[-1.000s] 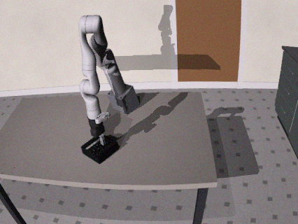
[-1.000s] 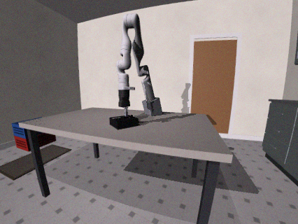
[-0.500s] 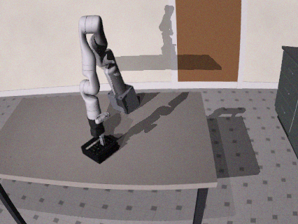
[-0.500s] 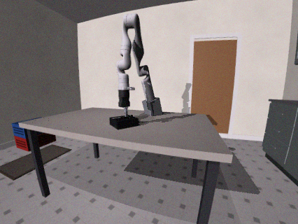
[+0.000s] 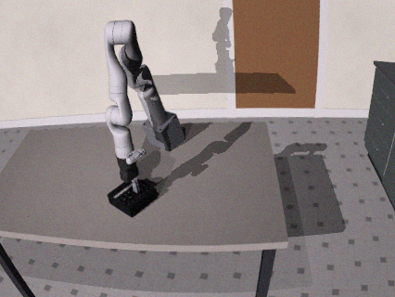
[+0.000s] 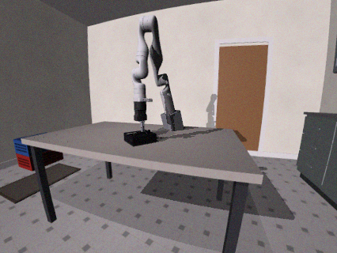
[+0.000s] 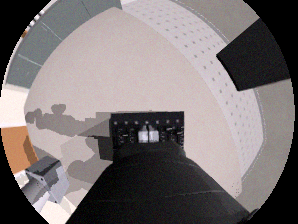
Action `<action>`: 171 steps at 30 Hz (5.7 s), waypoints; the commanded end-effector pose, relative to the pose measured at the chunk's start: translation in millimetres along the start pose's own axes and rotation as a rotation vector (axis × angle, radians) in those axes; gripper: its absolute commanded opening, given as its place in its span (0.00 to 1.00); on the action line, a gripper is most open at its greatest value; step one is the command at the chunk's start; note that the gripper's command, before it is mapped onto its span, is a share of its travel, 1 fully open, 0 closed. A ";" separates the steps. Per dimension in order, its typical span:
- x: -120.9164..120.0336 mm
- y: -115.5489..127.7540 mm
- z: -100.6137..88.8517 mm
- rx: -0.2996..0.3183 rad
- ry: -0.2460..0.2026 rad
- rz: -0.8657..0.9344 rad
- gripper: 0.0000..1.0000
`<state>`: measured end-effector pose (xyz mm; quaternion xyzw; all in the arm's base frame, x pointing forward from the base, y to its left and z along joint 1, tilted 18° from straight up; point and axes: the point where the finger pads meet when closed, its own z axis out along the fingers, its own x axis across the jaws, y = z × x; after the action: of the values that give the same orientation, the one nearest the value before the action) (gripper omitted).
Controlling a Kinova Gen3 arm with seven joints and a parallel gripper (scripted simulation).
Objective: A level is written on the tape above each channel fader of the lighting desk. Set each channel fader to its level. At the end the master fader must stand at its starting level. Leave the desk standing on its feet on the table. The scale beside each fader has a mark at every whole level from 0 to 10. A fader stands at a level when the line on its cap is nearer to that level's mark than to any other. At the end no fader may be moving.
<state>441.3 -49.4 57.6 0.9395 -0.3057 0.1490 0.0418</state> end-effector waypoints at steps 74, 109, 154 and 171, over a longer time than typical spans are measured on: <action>0.7 -0.7 1.5 0.001 0.001 0.000 0.00; 0.7 -0.6 11.5 0.001 0.001 0.000 0.00; 0.7 14.3 11.6 0.001 0.001 0.000 0.00; 0.7 14.3 11.6 0.001 0.001 0.000 0.00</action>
<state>436.2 -63.1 46.1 0.9396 -0.3054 0.1490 0.0416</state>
